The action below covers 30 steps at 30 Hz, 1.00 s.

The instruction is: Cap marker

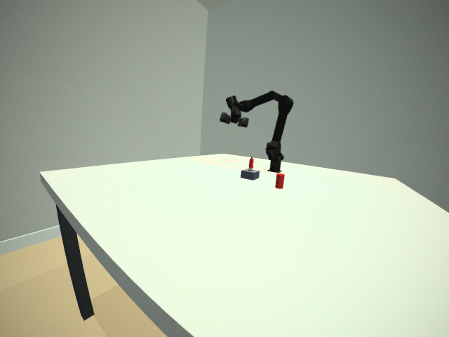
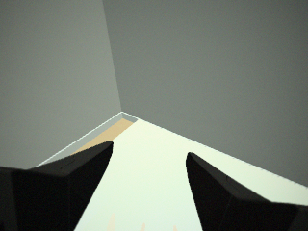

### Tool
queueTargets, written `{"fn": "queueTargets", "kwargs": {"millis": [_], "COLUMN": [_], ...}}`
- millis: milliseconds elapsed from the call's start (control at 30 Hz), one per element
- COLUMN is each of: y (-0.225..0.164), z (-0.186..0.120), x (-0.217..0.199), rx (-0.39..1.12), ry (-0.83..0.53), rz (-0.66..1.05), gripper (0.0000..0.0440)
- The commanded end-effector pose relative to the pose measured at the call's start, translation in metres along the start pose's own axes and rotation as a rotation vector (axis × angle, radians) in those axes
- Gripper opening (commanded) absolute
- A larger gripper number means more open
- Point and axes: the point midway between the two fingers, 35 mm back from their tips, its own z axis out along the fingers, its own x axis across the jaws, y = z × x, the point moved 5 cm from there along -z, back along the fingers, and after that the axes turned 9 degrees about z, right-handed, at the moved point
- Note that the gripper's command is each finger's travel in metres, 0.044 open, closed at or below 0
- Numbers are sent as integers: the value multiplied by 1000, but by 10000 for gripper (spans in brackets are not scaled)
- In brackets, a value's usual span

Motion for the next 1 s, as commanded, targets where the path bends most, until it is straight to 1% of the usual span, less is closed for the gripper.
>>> {"fn": "queueTargets", "kwargs": {"millis": [0, 967], "y": [-4, -53], "z": [-4, -42], "x": [7, 56], "rx": [21, 202], "ry": [24, 170], "rz": [14, 106], "gripper": [294, 295]}}
